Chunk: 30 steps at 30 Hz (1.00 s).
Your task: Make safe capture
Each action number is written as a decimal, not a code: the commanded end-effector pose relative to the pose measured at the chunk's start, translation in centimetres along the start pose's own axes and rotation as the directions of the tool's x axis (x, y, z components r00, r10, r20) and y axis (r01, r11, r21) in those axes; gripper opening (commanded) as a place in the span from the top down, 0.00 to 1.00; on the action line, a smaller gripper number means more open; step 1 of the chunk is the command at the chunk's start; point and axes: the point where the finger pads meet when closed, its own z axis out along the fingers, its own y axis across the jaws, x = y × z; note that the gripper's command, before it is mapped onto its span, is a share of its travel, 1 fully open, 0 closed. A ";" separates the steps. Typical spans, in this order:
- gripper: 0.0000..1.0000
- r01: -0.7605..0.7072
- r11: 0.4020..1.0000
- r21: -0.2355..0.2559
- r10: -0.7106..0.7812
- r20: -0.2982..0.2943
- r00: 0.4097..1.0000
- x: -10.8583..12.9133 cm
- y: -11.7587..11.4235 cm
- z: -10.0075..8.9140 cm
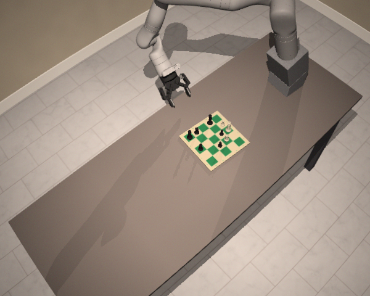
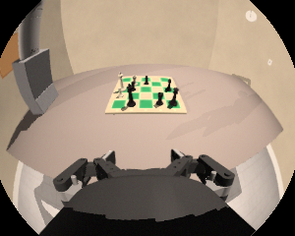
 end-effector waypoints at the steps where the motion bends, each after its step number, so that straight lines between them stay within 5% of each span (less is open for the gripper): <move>1: 0.00 0.001 1.000 -0.001 -0.001 0.001 1.000 0.0 0.1 -0.1; 21: 0.00 0.001 1.000 -0.001 -0.001 0.001 1.000 0.2 0.1 -0.3; 30: 0.00 0.001 1.000 -0.001 -0.001 0.001 1.000 3.4 0.0 -4.0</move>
